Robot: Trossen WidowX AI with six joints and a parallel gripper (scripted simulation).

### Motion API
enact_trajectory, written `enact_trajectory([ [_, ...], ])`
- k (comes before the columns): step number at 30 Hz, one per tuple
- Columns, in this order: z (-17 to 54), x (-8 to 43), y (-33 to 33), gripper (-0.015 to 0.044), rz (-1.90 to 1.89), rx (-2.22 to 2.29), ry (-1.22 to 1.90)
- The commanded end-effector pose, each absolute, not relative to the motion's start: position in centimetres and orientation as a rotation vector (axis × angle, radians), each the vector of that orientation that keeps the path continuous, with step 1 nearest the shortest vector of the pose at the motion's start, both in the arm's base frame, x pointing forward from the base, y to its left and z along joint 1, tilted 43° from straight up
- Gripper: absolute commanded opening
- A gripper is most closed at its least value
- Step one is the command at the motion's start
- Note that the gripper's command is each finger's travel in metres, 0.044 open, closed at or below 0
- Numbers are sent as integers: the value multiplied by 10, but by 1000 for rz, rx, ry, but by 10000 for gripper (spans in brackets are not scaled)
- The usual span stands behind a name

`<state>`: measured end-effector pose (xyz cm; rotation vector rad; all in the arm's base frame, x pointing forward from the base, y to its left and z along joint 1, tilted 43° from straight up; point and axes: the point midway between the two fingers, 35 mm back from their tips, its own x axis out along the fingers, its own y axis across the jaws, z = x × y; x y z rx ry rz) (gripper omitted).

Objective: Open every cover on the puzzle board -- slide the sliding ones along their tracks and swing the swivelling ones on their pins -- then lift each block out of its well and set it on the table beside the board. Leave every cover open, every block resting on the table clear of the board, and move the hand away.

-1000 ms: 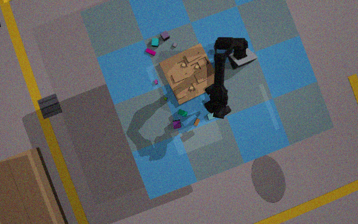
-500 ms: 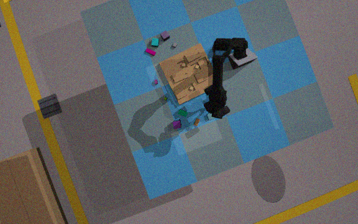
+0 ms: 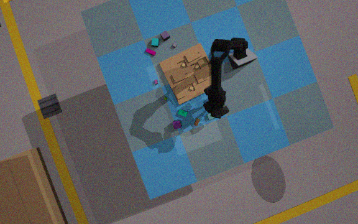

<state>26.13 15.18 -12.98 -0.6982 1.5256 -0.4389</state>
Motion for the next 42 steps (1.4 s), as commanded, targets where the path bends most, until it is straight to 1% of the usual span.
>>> enact_trajectory([
  [1, -136, 259, 144, 80, -446, -712, 1532],
  [18, -148, 257, 130, 80, -447, -713, 1531],
  [31, -146, 259, 133, 421, -445, -702, 1529],
  [32, -145, 259, 135, 440, -445, -702, 1529],
  [42, -123, 259, 156, 440, -443, -705, 1531],
])
